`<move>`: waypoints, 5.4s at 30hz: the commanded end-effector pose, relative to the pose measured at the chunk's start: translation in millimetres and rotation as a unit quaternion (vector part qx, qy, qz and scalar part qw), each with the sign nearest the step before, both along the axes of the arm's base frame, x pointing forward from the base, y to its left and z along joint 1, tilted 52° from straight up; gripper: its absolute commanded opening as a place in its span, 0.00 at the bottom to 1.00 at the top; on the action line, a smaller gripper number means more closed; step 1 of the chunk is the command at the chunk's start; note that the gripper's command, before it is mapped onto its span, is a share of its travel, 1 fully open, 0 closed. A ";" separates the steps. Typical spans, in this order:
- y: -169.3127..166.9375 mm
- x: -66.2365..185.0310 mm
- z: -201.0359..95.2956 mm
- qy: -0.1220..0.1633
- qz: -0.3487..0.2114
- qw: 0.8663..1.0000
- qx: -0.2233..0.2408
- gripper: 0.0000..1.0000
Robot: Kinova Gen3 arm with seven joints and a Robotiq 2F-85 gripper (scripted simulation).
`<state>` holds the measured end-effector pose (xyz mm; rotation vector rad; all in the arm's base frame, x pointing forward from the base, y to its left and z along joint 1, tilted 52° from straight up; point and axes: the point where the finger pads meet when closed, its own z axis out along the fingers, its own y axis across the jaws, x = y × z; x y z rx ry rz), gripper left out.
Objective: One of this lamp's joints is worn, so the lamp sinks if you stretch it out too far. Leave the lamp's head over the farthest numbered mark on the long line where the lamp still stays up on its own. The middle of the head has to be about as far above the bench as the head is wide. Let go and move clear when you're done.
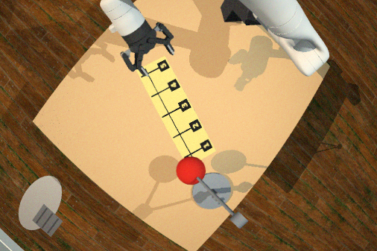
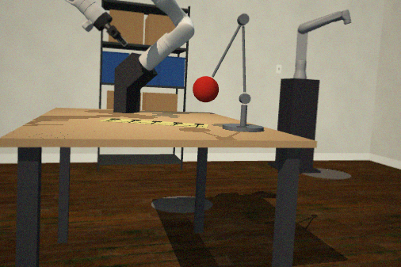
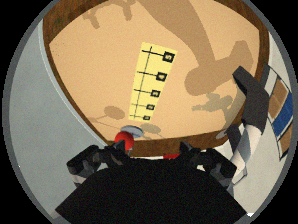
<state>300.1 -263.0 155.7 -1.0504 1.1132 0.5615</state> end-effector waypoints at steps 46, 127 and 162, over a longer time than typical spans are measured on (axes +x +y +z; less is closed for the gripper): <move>113.6 113.7 242.6 -0.019 -0.011 1.000 0.020 1.00; 235.9 171.4 257.4 -0.017 -0.009 1.000 0.006 0.00; 234.6 170.5 250.5 -0.011 -0.017 1.000 0.013 0.00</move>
